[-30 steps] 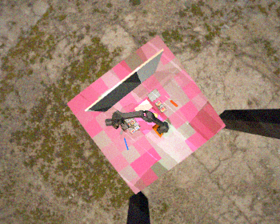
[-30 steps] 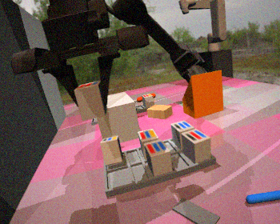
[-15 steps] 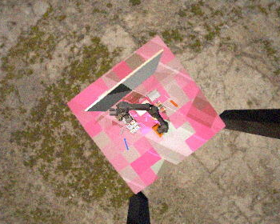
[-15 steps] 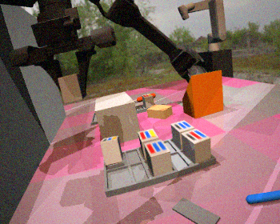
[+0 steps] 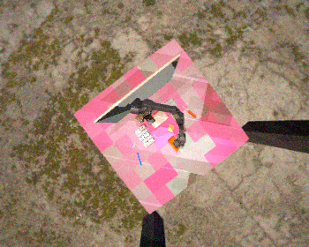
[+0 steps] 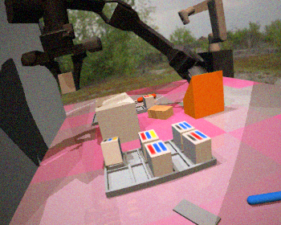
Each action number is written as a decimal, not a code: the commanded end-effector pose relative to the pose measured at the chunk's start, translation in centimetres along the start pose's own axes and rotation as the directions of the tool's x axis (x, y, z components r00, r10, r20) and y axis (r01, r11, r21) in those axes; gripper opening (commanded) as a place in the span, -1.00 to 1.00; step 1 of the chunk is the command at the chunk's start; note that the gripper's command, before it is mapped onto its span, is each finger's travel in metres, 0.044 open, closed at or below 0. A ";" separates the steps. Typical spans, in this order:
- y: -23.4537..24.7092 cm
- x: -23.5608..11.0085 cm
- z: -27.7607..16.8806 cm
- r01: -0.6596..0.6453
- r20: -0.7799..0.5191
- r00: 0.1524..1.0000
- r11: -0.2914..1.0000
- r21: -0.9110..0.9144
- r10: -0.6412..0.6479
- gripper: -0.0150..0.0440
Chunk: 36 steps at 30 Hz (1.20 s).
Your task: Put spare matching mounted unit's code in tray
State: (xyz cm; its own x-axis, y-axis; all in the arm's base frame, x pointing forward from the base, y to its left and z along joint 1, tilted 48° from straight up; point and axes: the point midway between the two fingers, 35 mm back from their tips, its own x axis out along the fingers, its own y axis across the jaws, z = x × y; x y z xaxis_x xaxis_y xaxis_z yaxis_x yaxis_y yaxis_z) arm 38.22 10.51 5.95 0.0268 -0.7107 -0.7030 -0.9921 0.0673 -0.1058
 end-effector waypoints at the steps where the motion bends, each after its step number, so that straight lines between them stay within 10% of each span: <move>1: -0.4 -0.2 -3.3 0.005 -0.004 1.000 1.000 -0.005 -0.005 -0.49; 36: 3.8 0.7 -24.3 0.003 -0.078 0.997 1.000 -0.005 -0.003 -0.49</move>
State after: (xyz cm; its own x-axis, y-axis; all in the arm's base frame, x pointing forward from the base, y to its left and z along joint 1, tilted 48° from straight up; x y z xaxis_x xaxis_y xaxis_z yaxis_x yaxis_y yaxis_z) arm 32.15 -6.25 21.75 0.0238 -0.7584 -0.6514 -0.9910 0.0678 -0.1151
